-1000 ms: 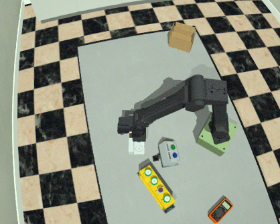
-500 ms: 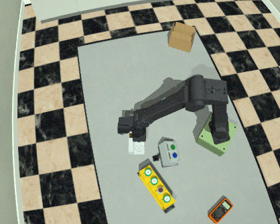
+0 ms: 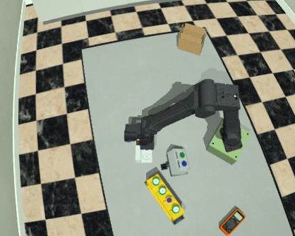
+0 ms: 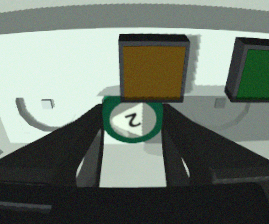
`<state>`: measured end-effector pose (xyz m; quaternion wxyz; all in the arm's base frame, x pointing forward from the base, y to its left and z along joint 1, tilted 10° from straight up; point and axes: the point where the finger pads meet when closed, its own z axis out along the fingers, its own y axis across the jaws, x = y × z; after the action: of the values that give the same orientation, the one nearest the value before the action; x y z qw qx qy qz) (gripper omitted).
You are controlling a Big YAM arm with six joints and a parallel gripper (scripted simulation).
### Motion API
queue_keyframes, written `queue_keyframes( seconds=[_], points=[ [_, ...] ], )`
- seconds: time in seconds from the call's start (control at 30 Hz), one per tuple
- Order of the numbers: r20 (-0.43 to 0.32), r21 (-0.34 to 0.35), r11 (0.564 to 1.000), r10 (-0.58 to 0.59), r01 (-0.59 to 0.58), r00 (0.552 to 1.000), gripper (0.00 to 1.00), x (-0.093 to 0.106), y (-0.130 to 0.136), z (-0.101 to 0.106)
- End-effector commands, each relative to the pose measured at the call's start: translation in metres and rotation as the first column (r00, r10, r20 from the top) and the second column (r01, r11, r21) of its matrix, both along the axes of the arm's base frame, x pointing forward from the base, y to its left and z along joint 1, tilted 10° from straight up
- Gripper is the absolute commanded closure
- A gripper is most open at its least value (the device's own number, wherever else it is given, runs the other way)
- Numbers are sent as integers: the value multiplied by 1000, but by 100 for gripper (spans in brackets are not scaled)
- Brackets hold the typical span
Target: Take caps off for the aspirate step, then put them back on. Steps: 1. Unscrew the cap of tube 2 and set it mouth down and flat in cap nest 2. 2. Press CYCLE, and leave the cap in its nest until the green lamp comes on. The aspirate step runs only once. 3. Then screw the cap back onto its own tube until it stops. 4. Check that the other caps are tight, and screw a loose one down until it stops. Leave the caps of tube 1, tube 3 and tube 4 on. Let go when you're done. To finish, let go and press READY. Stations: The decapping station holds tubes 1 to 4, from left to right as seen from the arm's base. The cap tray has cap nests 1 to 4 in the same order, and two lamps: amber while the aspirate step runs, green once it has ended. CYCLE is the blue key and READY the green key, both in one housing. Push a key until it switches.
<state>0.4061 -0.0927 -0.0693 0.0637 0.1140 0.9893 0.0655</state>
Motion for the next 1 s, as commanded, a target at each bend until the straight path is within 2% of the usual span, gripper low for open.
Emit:
queue_keyframes(
  seconds=[0.0,0.37,0.97],
  points=[
    [-34,18,1000,5,-4,999,100,-9,9,-10],
    [-37,19,1000,4,-3,999,100,-10,6,-10],
    [-15,12,1000,4,-4,1000,100,3,-2,-4]
  ],
)
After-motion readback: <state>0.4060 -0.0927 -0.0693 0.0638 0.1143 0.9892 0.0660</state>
